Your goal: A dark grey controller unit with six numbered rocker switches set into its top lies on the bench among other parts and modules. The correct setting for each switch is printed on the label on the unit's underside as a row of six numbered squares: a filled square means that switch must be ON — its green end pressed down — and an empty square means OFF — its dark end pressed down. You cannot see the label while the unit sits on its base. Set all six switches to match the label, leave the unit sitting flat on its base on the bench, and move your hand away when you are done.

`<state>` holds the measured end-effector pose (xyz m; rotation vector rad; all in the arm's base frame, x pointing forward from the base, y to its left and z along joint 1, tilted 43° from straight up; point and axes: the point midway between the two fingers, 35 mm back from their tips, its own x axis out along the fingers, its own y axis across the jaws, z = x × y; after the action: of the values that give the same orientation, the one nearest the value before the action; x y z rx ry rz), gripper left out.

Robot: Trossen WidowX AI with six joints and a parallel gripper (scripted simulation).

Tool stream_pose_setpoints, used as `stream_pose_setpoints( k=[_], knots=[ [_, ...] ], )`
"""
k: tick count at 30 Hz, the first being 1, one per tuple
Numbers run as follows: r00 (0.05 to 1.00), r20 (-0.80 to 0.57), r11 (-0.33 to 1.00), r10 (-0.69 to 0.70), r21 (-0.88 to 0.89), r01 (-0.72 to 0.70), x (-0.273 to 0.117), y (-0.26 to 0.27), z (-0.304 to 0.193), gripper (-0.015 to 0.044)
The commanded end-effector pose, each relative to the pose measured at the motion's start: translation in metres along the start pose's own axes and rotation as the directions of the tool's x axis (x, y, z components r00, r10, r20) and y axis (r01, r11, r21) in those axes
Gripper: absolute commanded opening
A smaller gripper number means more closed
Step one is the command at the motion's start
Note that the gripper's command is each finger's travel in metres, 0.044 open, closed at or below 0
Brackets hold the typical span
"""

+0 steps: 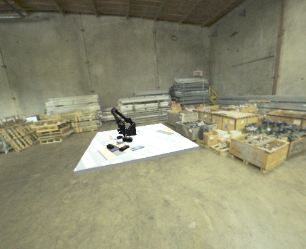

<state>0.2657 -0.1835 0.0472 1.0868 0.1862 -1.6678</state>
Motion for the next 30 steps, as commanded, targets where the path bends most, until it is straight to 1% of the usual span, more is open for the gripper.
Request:
stream_pose_setpoints(
  k=[1,10,22,24,27,30],
  knots=[
    [1.0,-0.001,1.0,-0.007,-0.008,0.007,0.008,-0.002,0.0,0.0],
    [1.0,0.0,1.0,-0.006,-0.008,0.006,0.019,-0.003,0.0,0.0],
    [1.0,0.0,1.0,-0.006,-0.008,0.006,0.019,-0.003,0.0,0.0],
    [1.0,0.001,1.0,-0.006,-0.004,0.006,0.008,-0.002,0.0,0.0],
    [1.0,-0.002,1.0,-0.007,-0.007,0.007,-0.024,-0.002,-0.001,0.0],
    [1.0,-0.002,1.0,-0.007,-0.008,0.007,-0.026,-0.002,-0.001,0.0]
  ],
)
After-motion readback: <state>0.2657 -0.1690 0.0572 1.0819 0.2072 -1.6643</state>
